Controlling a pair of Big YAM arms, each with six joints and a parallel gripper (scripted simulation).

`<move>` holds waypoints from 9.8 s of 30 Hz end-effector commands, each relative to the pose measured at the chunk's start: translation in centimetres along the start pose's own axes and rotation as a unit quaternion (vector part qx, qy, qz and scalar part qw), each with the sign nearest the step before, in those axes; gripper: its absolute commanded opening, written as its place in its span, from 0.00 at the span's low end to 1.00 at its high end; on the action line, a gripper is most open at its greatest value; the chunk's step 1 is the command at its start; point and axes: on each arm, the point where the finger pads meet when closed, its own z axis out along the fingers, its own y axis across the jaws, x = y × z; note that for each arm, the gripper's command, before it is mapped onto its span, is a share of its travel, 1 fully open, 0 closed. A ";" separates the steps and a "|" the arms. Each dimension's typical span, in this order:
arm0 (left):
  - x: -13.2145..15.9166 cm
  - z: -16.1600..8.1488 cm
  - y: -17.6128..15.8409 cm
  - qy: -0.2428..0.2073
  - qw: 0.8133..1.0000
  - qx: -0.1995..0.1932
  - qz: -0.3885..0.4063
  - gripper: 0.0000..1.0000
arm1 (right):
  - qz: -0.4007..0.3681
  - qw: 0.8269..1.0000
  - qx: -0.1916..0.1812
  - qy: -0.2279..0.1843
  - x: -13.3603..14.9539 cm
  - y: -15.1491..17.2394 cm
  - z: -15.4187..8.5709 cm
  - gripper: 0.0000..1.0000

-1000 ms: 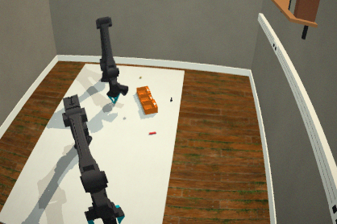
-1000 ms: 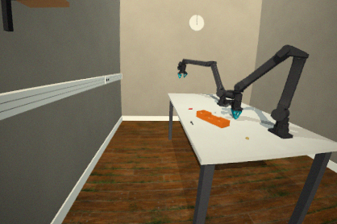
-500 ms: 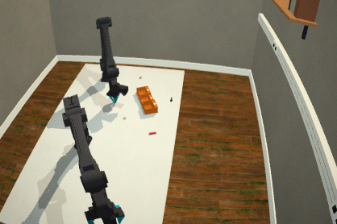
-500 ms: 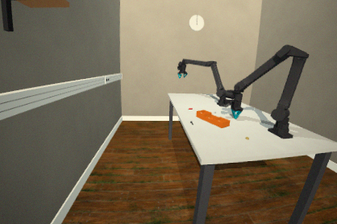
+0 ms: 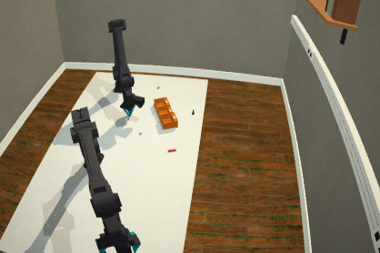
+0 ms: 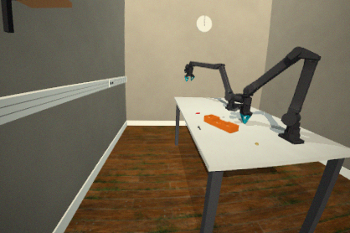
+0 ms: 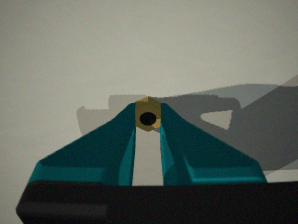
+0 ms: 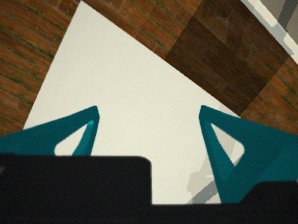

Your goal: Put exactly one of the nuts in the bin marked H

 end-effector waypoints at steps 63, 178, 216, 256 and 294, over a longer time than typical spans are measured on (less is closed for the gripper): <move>-1.3 -7.8 -2.3 -0.018 1.000 0.021 0.002 0.11 | 0.001 1.000 0.001 -0.008 -0.3 -0.1 -0.8 1.00; -22.2 -8.7 8.0 -0.025 0.901 -0.001 0.433 0.11 | 0.001 1.000 0.001 -0.008 -0.3 -0.1 -0.8 1.00; -20.3 -1.1 8.9 0.000 0.902 0.000 0.433 0.11 | 0.001 1.000 0.001 -0.008 -0.3 -0.1 -0.8 1.00; -21.8 -4.9 8.0 -0.031 0.901 -0.002 0.433 0.30 | 0.001 1.000 0.001 -0.008 -0.3 -0.1 -0.8 1.00; -21.6 -12.9 7.7 -0.035 0.901 -0.002 0.433 1.00 | 0.001 1.000 0.001 -0.008 -0.3 -0.1 -0.8 1.00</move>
